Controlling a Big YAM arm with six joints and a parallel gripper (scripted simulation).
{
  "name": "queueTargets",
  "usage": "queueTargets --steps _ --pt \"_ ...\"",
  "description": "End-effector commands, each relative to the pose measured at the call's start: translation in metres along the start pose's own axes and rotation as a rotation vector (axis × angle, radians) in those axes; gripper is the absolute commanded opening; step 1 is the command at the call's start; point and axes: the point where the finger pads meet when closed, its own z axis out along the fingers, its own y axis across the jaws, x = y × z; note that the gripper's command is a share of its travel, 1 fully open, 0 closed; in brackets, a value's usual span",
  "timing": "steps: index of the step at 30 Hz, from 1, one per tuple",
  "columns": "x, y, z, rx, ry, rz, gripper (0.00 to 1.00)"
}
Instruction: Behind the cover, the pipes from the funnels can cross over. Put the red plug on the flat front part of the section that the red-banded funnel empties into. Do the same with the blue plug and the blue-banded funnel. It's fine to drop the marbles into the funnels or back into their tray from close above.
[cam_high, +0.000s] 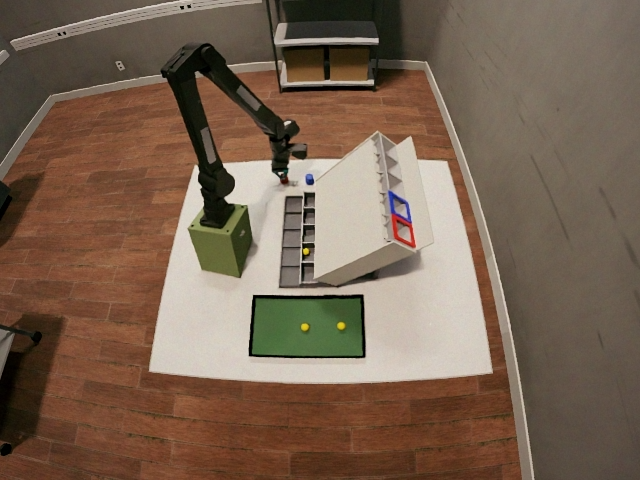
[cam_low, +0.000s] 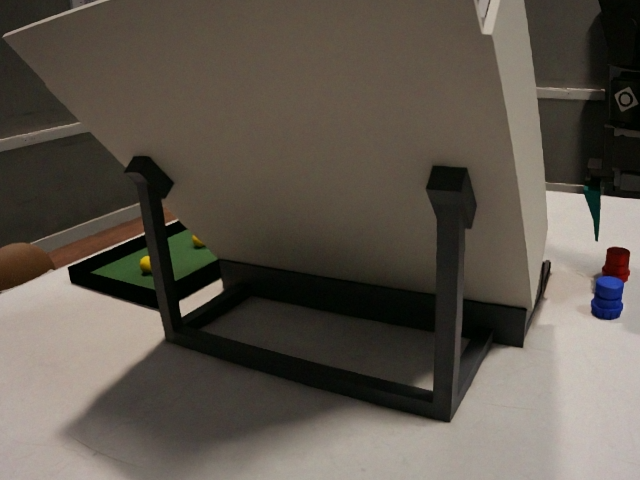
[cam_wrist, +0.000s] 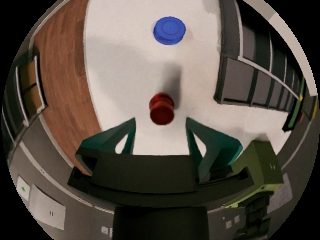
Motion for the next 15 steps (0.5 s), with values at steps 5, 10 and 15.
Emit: queueTargets --steps 5,10,15 --pt "0.000 0.004 0.006 -0.003 -0.004 0.001 0.63" --pt "0.003 0.001 0.014 0.001 0.000 0.001 0.63" --pt "0.002 0.002 0.021 -0.001 -0.001 0.001 0.63"
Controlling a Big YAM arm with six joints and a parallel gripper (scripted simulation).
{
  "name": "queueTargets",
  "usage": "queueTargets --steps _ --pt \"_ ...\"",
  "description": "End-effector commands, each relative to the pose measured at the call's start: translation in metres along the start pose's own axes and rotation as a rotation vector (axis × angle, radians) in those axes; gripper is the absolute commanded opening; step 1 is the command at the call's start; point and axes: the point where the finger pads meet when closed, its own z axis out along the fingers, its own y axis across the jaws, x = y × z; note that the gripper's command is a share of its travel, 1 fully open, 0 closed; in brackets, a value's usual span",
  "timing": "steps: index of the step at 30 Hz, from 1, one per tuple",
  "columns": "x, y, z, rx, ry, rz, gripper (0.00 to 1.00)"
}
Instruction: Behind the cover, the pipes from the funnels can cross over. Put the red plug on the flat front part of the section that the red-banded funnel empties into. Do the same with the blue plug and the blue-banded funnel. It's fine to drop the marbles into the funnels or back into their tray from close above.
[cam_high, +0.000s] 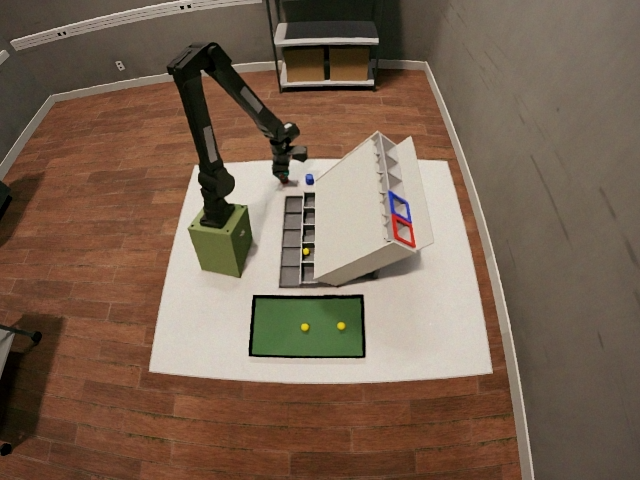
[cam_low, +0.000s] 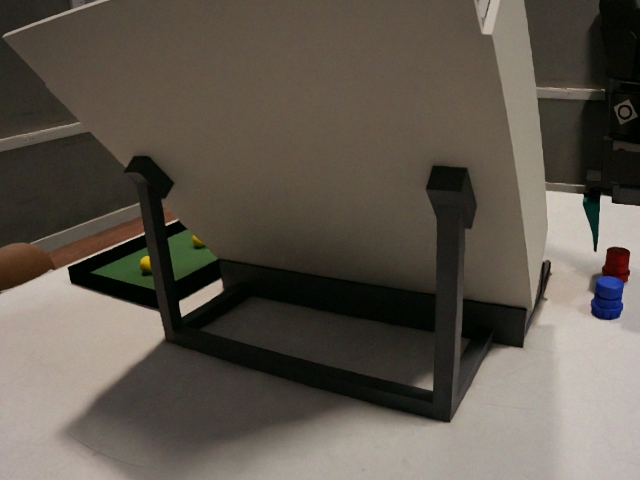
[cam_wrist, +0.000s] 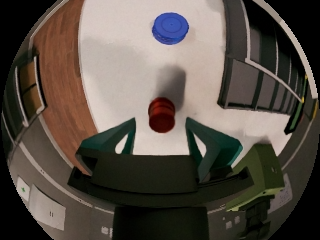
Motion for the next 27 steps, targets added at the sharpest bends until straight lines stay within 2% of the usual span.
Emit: queueTargets --steps 1,13,27 --pt "0.003 0.002 0.006 -0.001 0.000 0.000 0.63" --pt "0.002 0.002 0.022 -0.001 -0.001 -0.002 0.63" --pt "0.001 0.003 0.019 -0.007 -0.005 -0.001 0.63"
